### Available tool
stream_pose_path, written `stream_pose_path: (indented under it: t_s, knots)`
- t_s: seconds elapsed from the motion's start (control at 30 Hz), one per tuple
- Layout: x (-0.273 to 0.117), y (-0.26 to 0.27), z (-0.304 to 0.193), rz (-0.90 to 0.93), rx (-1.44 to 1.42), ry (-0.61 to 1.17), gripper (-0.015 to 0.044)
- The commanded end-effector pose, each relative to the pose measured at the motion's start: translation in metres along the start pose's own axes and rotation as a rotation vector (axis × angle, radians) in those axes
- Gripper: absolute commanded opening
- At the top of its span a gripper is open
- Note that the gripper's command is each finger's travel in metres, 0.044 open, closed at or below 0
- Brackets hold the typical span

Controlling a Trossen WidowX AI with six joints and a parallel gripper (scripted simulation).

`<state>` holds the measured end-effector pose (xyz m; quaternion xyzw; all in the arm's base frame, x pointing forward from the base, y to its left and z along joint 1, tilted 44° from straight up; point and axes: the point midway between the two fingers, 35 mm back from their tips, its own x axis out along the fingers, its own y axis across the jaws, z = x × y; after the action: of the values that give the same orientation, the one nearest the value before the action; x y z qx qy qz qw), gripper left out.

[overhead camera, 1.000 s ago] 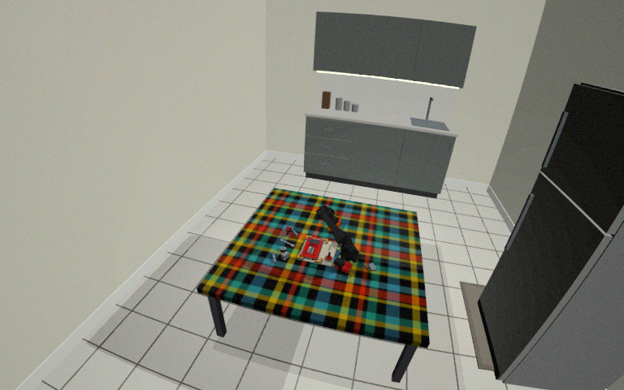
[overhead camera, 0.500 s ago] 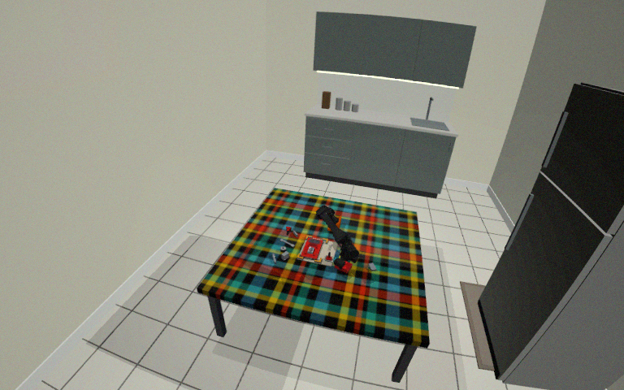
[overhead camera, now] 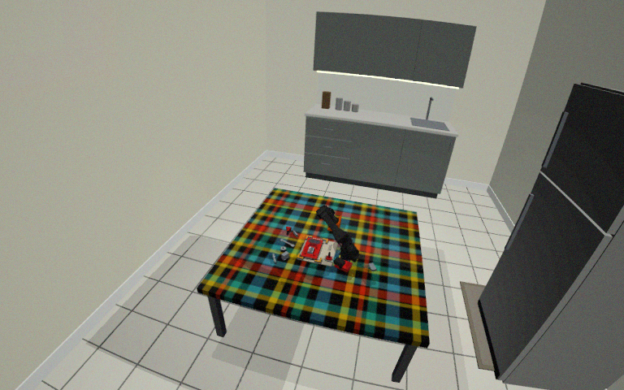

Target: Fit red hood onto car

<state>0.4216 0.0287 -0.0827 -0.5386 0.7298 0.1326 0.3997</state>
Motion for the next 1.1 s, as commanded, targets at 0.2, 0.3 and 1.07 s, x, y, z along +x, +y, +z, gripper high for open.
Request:
stream_pose_path:
  t_s: [0.2, 0.3, 1.07]
  knots:
    - [-0.025, -0.001, 0.002, -0.006, 0.008, -0.011, 0.0]
    - [-0.034, -0.001, 0.002, -0.005, 0.008, -0.011, 0.0]
    - [-0.084, 0.0, 0.002, -0.008, 0.004, -0.016, 0.0]
